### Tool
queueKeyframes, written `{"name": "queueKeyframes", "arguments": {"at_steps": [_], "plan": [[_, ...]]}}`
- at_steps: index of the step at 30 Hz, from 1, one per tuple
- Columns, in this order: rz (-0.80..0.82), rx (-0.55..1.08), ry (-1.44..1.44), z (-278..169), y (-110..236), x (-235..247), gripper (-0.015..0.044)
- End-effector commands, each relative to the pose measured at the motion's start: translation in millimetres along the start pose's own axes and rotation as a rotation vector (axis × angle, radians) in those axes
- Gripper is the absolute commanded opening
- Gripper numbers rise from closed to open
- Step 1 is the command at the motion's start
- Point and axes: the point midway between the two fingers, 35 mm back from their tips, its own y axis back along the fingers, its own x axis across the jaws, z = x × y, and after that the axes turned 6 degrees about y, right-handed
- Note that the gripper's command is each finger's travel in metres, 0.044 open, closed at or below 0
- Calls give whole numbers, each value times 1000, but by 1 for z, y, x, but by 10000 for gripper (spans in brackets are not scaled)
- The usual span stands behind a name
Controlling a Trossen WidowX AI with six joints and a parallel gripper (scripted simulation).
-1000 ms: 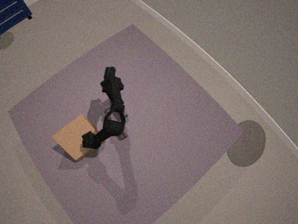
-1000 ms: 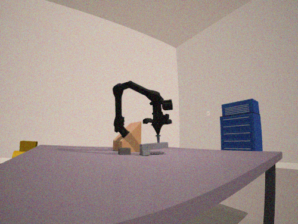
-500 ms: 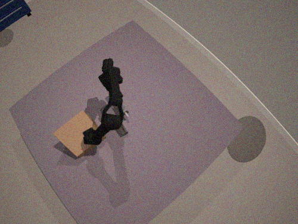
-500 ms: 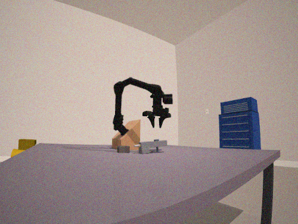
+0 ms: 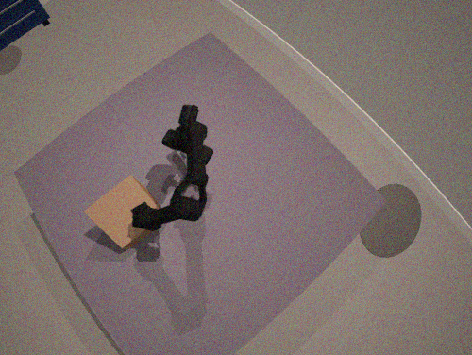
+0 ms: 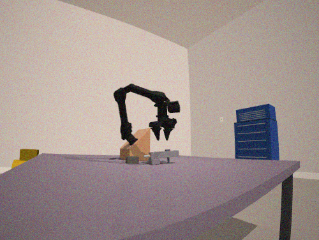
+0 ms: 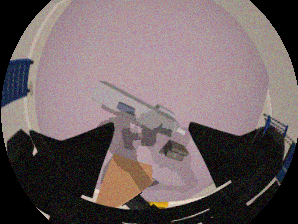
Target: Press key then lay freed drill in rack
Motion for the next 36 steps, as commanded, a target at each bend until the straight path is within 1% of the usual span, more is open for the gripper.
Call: {"name": "queueKeyframes", "arguments": {"at_steps": [1,10,12,36], "plan": [[0,-4,346,-23,-22,-32,440],[-18,29,967,-71,-65,-79,440],[-20,40,1055,-79,-71,-84,440],[-20,42,1067,-79,-74,-85,440]]}}
